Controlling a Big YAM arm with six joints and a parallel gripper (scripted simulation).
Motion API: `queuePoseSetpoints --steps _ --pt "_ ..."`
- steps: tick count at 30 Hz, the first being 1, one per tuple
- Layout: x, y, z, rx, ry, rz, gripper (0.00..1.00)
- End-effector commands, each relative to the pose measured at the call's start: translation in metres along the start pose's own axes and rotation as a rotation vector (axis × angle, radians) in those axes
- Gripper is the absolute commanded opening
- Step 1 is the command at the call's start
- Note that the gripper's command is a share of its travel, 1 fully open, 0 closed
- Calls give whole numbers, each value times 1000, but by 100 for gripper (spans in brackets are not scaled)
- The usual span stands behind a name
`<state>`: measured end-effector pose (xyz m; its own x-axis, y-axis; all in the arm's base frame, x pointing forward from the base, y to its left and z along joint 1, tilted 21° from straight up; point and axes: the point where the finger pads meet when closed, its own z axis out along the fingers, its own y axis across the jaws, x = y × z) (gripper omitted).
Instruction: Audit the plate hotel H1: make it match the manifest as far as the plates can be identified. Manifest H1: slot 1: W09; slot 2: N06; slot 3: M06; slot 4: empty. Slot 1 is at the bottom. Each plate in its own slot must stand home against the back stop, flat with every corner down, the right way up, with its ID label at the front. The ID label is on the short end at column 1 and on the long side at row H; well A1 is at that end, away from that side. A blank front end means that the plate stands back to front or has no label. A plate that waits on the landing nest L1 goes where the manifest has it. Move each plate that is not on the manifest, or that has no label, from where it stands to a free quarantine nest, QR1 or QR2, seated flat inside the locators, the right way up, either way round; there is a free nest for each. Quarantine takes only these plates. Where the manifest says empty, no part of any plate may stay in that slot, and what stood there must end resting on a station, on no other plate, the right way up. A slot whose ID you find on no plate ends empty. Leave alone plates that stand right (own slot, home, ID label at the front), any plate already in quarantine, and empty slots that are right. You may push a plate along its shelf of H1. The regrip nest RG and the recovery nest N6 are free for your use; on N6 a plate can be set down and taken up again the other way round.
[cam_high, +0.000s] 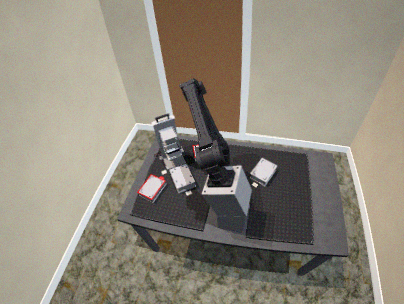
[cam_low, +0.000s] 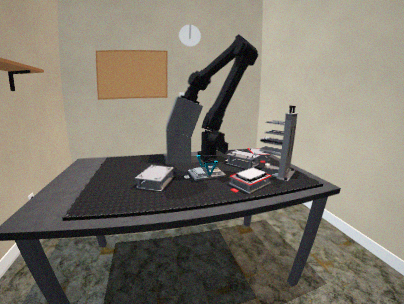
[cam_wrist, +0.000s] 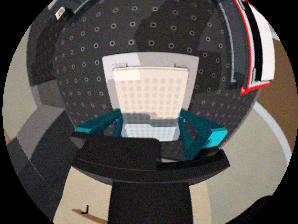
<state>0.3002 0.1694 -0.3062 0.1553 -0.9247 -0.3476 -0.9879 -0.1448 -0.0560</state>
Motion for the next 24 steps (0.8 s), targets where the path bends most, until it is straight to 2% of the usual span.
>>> queuePoseSetpoints --steps 1,5,24 --pt "-5 -3 -9 3 -6 6 86" --pt "1 0 -15 1 -4 12 86" --pt "2 0 -32 3 -3 8 86"
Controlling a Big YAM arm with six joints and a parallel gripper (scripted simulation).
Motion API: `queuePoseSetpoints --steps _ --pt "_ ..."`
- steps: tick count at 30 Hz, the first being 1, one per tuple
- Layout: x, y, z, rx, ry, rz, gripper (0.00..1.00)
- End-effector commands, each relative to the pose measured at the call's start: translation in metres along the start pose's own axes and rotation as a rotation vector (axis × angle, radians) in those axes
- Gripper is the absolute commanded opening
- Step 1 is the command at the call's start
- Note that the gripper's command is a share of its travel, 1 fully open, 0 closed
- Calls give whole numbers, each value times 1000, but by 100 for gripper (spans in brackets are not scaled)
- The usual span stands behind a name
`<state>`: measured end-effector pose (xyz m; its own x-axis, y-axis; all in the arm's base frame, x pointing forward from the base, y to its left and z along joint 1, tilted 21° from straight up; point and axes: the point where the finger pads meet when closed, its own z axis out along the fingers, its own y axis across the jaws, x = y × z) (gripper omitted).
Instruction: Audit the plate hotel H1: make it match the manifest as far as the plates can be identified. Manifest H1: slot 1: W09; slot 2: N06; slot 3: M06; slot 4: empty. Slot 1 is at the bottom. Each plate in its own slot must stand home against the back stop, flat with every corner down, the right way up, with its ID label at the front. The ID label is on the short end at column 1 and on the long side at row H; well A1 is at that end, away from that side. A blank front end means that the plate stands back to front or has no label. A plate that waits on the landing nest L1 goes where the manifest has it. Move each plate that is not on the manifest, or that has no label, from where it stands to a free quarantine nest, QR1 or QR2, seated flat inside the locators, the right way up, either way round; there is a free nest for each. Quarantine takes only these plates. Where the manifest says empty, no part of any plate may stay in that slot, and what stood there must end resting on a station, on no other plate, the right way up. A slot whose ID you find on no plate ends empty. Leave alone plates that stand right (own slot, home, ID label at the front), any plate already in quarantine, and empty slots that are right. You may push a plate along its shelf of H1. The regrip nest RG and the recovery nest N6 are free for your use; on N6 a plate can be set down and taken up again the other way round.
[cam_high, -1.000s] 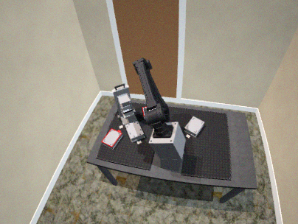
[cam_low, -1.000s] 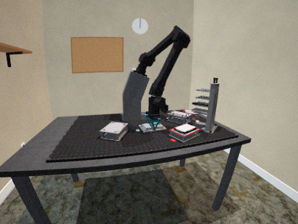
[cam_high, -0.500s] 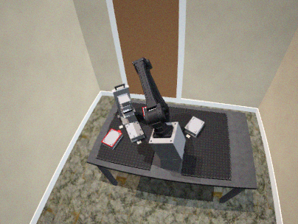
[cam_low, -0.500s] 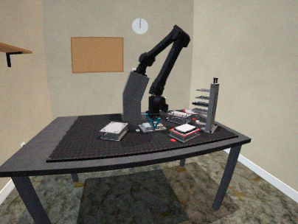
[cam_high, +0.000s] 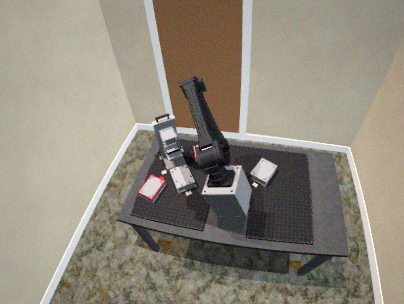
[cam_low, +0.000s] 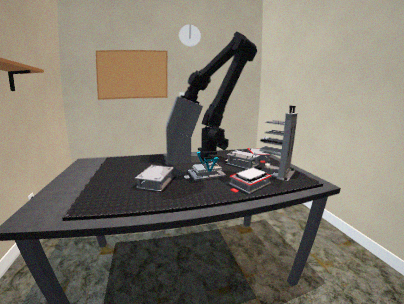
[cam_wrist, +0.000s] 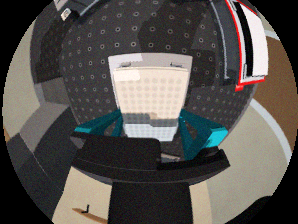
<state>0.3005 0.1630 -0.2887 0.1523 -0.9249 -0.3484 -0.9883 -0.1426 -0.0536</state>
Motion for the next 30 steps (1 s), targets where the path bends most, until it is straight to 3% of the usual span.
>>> queuePoseSetpoints --steps 1,30 --pt "2 0 -14 4 -3 4 86" --pt "2 -1 -39 7 -3 4 86"
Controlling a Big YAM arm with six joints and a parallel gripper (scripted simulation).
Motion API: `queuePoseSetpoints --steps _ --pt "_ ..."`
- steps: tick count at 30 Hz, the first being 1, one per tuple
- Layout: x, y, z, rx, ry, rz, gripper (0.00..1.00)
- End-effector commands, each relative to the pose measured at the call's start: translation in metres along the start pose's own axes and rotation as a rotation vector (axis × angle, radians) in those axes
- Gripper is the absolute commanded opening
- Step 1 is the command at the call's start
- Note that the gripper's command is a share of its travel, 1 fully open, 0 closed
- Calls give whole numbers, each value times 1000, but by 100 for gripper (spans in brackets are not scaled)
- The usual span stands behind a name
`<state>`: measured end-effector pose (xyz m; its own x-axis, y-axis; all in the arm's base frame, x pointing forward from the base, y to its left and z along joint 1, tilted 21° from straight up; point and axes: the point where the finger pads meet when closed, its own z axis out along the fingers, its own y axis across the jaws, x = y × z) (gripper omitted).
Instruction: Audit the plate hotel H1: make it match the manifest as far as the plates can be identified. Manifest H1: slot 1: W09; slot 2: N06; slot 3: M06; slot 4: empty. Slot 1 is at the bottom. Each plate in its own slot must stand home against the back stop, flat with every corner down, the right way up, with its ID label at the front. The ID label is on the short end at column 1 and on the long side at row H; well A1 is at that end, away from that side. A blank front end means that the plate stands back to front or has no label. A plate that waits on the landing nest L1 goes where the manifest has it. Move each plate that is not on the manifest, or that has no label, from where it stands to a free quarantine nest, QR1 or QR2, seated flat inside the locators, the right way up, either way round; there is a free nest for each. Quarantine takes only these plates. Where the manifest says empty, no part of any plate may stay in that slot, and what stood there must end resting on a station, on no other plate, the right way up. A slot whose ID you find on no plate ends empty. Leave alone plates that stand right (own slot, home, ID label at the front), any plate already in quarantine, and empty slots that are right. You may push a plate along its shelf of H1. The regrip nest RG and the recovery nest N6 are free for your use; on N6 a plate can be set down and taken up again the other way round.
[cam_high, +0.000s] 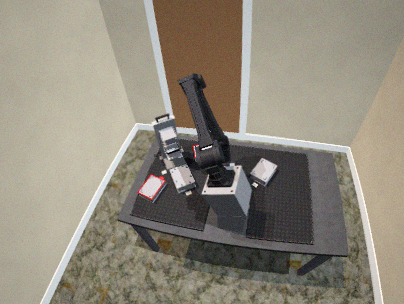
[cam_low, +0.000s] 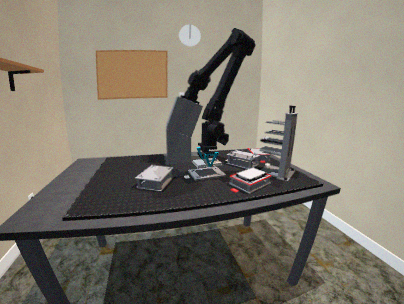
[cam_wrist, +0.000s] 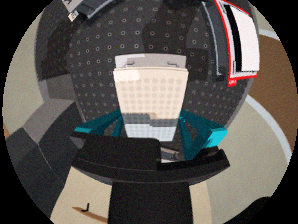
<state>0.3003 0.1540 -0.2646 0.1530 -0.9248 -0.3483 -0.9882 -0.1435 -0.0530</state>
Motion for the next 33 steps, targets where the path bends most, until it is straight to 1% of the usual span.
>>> queuePoseSetpoints --steps 1,9,23,25,33 --pt "2 -1 -14 7 -3 5 86" --pt "0 -1 -19 6 -3 -2 86" --pt "2 -2 -35 10 -4 4 86" --pt "2 -2 -35 10 -4 4 86" --pt "2 -3 -56 12 -4 3 86"
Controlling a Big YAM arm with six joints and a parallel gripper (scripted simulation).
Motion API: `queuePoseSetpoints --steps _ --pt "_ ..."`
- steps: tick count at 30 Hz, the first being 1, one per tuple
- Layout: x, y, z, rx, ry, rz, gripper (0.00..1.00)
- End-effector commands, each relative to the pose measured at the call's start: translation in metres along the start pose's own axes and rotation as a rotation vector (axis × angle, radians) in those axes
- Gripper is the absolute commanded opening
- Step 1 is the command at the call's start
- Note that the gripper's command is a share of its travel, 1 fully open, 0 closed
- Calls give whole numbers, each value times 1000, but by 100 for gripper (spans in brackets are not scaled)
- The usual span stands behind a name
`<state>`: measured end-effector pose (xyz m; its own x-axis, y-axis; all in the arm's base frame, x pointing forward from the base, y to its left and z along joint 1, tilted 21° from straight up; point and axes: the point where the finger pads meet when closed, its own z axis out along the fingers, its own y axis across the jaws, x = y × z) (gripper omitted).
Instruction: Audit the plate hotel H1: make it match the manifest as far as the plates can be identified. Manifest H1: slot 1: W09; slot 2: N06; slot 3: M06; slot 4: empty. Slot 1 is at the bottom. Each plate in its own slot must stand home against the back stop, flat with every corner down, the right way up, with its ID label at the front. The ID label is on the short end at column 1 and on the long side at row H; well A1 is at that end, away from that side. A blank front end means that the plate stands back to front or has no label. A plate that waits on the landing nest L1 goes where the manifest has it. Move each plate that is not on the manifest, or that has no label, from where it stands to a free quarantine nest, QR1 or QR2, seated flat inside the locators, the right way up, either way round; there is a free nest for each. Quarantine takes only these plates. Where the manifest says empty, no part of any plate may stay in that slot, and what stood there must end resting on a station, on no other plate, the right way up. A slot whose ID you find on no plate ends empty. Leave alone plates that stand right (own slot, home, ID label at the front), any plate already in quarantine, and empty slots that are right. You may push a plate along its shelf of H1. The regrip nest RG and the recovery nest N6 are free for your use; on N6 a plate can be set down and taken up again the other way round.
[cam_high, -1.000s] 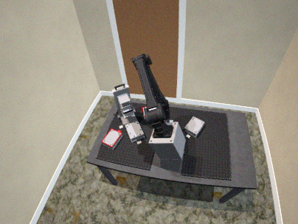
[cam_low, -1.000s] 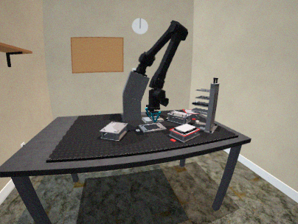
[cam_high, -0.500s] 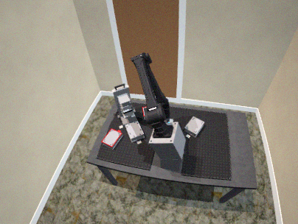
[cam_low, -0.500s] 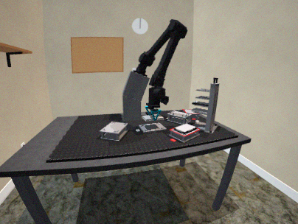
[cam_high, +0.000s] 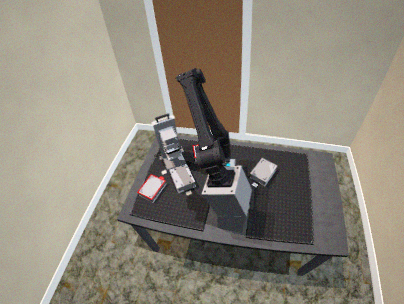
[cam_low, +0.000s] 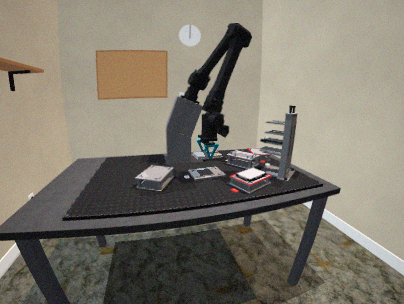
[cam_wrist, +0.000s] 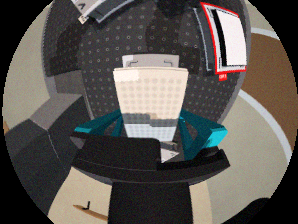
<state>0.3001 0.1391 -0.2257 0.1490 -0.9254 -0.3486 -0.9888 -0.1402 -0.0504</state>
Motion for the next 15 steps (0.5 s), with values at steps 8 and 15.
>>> queuePoseSetpoints --steps 8,15 --pt "2 -4 -33 16 -4 -2 86" --pt "2 -4 -49 16 -3 -3 86"
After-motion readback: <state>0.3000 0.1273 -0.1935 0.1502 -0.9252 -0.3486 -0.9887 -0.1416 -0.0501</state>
